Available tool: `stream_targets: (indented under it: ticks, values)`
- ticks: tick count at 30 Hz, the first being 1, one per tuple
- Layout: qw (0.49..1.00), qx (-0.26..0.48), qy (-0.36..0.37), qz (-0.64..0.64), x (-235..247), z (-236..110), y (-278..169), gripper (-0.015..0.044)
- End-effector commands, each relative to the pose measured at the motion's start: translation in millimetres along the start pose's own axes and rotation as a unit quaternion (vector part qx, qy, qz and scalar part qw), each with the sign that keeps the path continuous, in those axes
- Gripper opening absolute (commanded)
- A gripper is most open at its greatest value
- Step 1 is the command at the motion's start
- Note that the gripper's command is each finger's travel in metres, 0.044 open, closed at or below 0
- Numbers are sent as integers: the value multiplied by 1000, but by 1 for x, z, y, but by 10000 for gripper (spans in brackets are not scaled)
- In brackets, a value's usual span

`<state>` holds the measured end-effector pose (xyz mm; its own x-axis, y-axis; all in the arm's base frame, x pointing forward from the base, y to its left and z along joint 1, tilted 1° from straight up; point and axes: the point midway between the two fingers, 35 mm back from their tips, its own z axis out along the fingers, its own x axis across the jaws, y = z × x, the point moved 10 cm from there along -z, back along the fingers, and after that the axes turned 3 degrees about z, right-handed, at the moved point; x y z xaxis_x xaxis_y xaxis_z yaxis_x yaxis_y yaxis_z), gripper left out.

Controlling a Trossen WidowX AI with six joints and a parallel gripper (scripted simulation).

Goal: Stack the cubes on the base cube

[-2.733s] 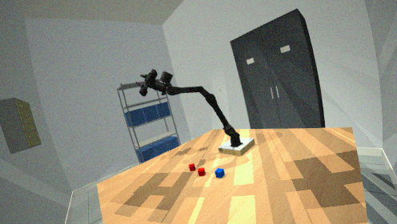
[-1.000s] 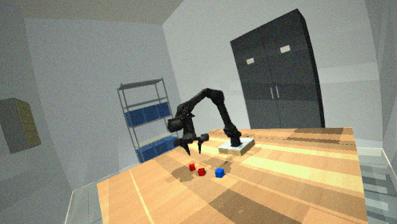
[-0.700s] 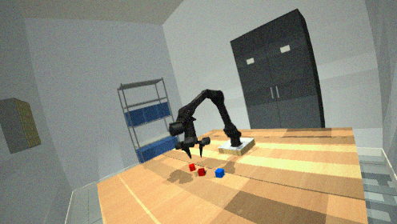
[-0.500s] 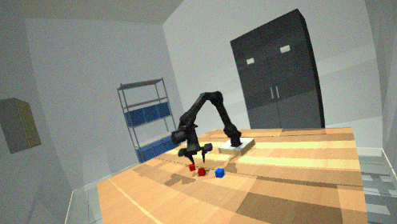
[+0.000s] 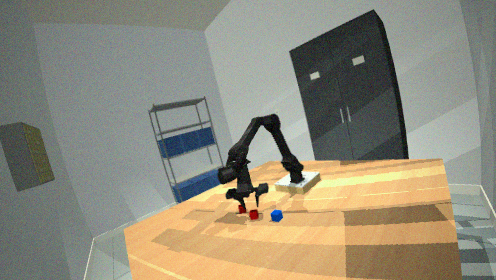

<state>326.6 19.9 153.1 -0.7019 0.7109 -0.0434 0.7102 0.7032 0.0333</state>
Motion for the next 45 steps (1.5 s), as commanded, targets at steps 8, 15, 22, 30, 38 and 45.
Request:
stream_targets:
  ticks: [8, 15, 22, 30, 38, 45]
  values:
    - [1000, 3, 4, 2, 1, 21, -1, 265]
    - [1000, 3, 4, 2, 2, 32, -2, 265]
    - [1000, 3, 4, 2, 2, 34, -2, 160]
    - [1000, 3, 4, 2, 1, 30, -1, 105]
    - [1000, 3, 4, 2, -2, 6, 2, 105]
    - [1000, 2, 4, 2, -3, -16, 3, 105]
